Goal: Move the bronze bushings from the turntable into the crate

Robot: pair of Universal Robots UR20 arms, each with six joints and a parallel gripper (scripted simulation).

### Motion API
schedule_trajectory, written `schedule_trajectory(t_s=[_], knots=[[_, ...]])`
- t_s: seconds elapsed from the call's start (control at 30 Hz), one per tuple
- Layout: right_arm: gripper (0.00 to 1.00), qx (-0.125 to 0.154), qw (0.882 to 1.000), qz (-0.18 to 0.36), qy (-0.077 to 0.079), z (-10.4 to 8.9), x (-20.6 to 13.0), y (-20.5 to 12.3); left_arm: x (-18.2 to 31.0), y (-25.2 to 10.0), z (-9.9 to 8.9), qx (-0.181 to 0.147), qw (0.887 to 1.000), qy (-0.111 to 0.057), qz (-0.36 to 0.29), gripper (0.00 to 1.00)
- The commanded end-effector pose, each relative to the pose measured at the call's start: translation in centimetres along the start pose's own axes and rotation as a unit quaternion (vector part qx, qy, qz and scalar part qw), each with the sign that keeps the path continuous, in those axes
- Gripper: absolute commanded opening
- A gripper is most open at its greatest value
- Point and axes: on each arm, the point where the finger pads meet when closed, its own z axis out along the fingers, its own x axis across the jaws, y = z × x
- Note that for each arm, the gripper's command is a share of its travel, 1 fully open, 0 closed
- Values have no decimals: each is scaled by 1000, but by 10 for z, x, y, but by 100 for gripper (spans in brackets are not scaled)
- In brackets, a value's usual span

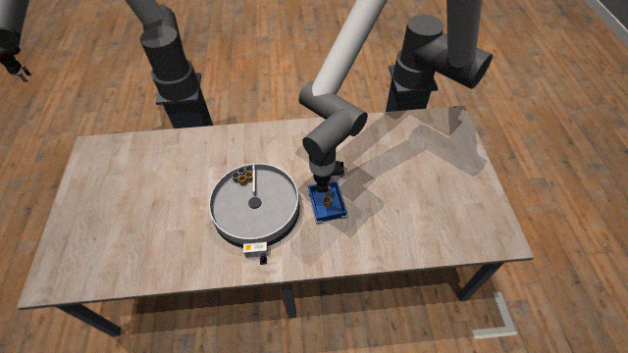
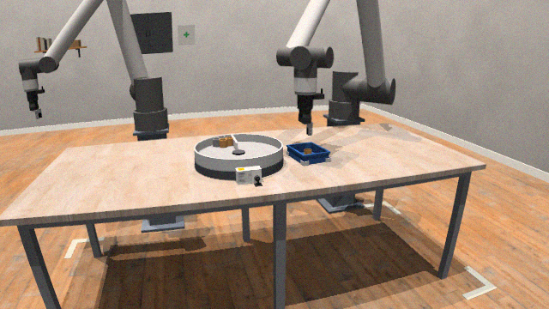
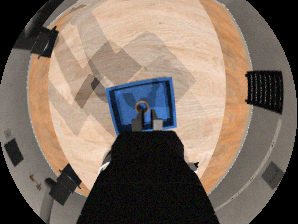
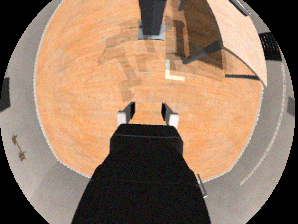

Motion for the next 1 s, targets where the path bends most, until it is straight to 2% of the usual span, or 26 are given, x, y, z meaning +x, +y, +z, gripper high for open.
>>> schedule_trajectory(t_s=[0.0, 0.1, 0.37, 0.43, 0.47, 0.93, 0.97], knots=[[100, -1, 1000, 0, 0, -1, 0, 0, 0, 3, -1, 0, 1000, 0, 0, 36], [100, -1, 1000, 0, 0, -1, 0, 0, -21, 61, -1, 0, 1000, 0, 0, 36], [100, -1, 1000, 0, 0, -1, 0, 0, -47, 140, -1, -1, 1000, 0, 0, 36], [100, -1, 1000, 0, 0, -1, 0, 0, -47, 140, -1, -1, 1000, 0, 0, 36], [100, -1, 1000, 0, 0, -1, 0, 0, -57, 169, -1, -1, 1000, 0, 0, 36], [100, -1, 1000, 0, 0, -1, 0, 0, -104, 309, -1, -1, 1000, 0, 0, 36], [100, -1, 1000, 0, 0, -1, 0, 0, -104, 309, -1, -1, 1000, 0, 0, 36]])
